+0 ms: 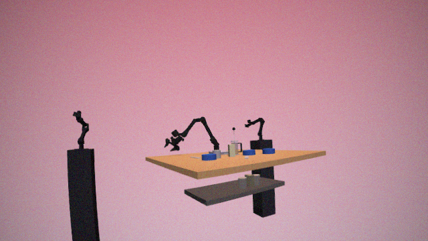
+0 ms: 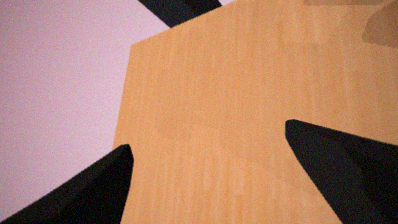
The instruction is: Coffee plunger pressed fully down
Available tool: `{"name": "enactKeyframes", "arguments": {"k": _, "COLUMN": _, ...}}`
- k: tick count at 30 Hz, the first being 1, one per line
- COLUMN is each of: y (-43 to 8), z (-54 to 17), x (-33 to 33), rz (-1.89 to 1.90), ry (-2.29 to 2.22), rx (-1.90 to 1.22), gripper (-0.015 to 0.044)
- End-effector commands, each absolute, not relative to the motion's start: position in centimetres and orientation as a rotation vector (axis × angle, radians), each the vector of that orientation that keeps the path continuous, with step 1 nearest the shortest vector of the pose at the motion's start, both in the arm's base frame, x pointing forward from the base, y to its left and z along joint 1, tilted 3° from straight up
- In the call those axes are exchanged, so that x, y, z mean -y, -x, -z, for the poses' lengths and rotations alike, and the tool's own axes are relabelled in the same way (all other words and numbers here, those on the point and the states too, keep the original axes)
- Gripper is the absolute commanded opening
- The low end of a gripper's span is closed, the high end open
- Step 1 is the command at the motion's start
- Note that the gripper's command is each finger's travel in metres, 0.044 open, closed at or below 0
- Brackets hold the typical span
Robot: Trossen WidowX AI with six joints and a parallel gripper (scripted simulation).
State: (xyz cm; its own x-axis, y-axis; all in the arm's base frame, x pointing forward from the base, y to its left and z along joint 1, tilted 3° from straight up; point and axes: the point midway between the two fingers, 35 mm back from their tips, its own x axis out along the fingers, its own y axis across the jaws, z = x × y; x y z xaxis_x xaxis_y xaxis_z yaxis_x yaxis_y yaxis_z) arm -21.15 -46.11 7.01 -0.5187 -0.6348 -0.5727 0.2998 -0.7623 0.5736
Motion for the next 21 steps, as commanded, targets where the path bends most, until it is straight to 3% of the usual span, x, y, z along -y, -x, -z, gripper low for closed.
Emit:
{"name": "enactKeyframes", "arguments": {"k": 1, "y": 20.9, "z": -7.2, "x": 46.2, "rz": 2.268, "ry": -1.09, "rx": 0.556, "gripper": 0.0426}}
{"name": "enactKeyframes", "arguments": {"k": 7, "y": 16.2, "z": -9.0, "x": 47.5, "rz": 2.178, "ry": -1.073, "rx": 0.466, "gripper": 0.044}}
{"name": "enactKeyframes", "arguments": {"k": 21, "y": -5.8, "z": -16.8, "x": 46.0, "rz": 1.744, "ry": -0.928, "rx": 0.071, "gripper": 0.044}}
